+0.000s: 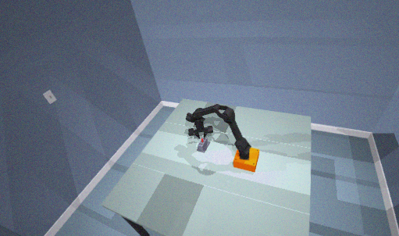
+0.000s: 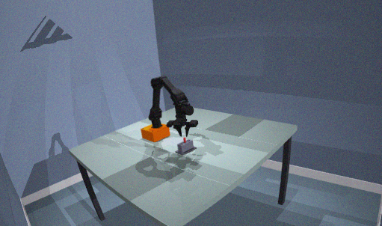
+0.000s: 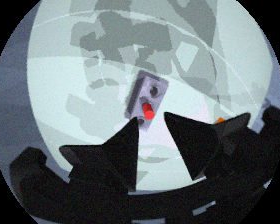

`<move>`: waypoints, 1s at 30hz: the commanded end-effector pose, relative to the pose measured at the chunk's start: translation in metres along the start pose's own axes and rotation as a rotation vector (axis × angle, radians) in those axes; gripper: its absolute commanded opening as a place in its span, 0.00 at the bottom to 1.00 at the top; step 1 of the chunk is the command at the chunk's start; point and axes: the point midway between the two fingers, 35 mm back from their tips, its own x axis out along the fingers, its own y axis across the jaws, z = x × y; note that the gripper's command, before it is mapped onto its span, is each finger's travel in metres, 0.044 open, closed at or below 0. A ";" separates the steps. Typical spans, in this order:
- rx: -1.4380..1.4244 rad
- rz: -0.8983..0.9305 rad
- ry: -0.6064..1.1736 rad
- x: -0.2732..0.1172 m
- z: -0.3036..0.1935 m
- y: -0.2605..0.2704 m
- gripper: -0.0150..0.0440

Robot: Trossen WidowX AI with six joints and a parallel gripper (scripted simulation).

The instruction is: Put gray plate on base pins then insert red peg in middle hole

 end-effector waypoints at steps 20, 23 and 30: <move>-0.007 -0.010 0.003 -0.012 -0.002 0.000 0.51; -0.007 -0.010 0.004 -0.014 -0.002 0.000 0.51; -0.007 -0.010 0.004 -0.018 -0.003 0.000 0.51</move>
